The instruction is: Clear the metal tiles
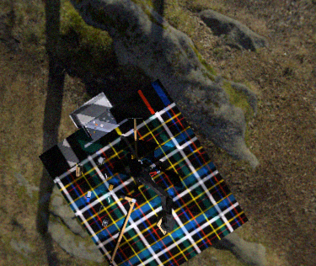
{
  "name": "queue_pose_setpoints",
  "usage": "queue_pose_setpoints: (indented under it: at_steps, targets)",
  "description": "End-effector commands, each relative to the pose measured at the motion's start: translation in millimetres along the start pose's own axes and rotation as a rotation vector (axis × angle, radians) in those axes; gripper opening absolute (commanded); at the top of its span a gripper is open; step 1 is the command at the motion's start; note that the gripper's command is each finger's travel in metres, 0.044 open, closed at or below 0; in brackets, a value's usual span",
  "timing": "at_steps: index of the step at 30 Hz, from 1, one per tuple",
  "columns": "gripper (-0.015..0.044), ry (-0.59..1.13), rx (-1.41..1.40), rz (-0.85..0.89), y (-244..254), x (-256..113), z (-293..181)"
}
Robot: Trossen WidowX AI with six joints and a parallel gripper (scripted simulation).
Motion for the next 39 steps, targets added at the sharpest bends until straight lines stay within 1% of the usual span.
queue_pose_setpoints:
  at_steps: [1,11,15,39]
  targets:
    - [0.0000,-0.001,0.008,-0.005,0,-11,6]
    - [0.0000,-0.002,0.007,-0.005,0,-43,16]
    - [0.0000,0.004,0.035,-0.004,1,-44,15]
    - [0.0000,0.110,0.476,-0.010,14,-52,-11]
Point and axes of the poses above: the point midway between the two fingers, 35 mm back from their tips, its own x axis out along the fingers, its own y axis across the jaws, z = x × y, the point moved 7 cm from there along -x, back along the fingers, and after that the axes turned 11 degrees about x, right-handed, at the moved point
